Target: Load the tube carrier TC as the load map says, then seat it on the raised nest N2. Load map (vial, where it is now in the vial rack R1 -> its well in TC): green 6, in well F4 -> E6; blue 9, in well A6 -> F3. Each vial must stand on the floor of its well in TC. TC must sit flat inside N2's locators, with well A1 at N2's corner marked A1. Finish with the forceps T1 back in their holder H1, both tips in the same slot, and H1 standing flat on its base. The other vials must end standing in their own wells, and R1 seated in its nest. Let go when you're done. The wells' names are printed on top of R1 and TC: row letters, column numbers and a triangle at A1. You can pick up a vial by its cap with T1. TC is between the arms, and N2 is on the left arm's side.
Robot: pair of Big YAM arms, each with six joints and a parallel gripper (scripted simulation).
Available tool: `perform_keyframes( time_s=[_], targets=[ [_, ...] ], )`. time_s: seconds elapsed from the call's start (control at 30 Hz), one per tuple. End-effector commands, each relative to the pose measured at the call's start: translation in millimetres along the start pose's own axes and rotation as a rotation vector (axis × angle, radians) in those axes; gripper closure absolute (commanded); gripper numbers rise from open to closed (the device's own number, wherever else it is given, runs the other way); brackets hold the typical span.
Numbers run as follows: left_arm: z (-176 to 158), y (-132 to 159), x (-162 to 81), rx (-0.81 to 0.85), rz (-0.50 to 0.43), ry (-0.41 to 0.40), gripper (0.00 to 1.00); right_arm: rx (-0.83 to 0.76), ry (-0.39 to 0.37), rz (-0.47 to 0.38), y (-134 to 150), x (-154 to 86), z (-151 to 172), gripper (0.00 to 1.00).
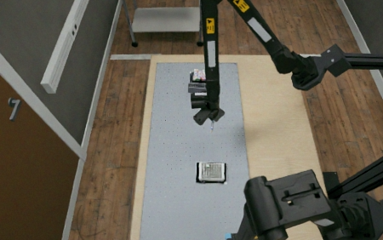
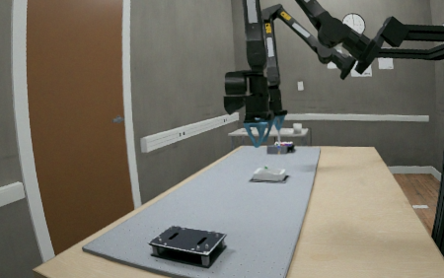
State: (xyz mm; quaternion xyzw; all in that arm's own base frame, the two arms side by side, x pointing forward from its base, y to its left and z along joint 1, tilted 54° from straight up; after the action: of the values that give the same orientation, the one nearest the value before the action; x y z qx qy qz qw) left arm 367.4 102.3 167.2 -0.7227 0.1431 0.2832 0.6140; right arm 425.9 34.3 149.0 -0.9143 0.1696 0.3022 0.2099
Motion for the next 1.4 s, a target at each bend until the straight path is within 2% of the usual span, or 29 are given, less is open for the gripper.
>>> perform_keyframes(
  time_s=[0.0, 1.27, 1.37],
  targets=[
    [0, 0, 0, 0.004, -0.002, 0.001, 0.0, 0.003, -0.027, 0.009, -7, 7, 12, 0.91],
    [0, 0, 0, 0.004, -0.002, 0.001, 0.0, -0.001, -0.028, 0.012, -52, 4, 48, 0.91],
    [0, 0, 0, 0.004, -0.002, 0.001, 0.0, 0.01, -0.021, 0.021, -49, 6, 44, 0.91]
  ],
)
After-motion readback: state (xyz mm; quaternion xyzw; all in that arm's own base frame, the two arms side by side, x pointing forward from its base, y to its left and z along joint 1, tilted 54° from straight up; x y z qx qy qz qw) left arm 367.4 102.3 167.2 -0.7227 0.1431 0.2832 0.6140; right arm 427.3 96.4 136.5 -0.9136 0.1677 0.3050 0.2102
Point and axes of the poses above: on each arm, the point where the finger pads meet when closed, its own x axis out along the fingers, its own z axis across the jaws, y = z × x, the point moved 7 cm from there along -x, back along the fingers, and after that the axes turned 13 degrees about -x, right-handed, at the moved point
